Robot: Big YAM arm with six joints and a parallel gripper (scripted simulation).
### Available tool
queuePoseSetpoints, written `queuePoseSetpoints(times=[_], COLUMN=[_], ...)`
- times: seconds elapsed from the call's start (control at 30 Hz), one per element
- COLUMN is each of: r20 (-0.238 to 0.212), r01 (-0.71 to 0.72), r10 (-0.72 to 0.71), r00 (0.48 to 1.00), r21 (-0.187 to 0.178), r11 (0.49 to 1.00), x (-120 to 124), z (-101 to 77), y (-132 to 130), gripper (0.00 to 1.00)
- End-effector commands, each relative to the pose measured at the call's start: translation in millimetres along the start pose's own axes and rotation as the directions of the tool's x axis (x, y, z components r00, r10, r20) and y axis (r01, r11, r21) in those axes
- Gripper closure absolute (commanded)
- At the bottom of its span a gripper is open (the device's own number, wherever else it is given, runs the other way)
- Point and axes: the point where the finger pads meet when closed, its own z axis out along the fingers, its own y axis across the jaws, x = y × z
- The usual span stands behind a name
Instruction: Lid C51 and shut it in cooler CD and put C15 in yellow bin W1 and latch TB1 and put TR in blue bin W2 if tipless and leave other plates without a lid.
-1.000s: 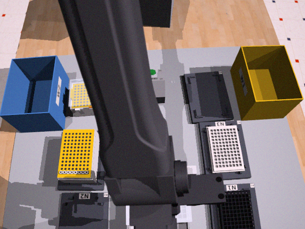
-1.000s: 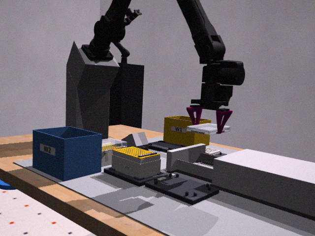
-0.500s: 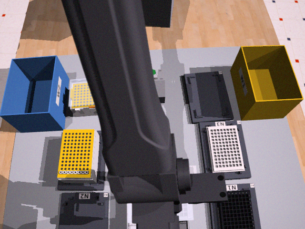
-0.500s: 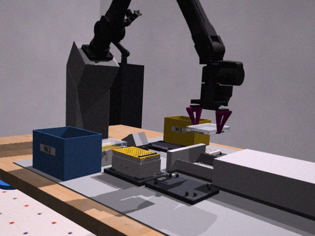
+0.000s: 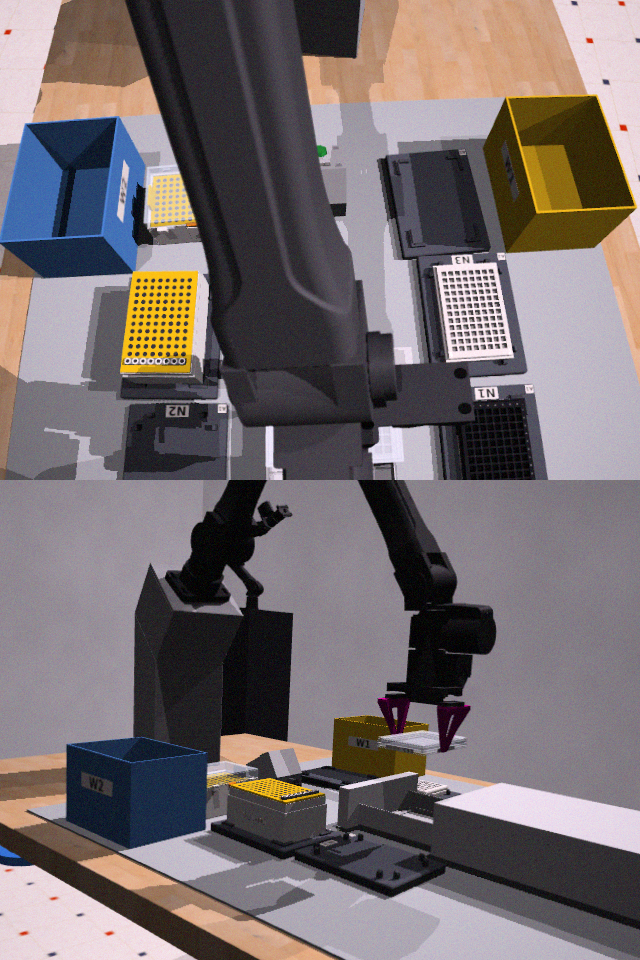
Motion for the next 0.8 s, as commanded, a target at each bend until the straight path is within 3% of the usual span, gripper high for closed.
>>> queuePoseSetpoints(times=[0.0, 0.7, 0.77], r20=[0.0, -0.001, -0.002], r01=[0.003, 0.0, 0.0], r10=[-0.003, 0.0, 0.001], r00=[1.0, 1.0, 1.0], r21=[0.043, 0.053, 0.048], r11=[0.999, 0.999, 0.999], x=[6, 10, 9], z=[-20.8, -24.5, -7.8], y=[-15, -24, -24], gripper=[1.0, 1.0, 1.0])
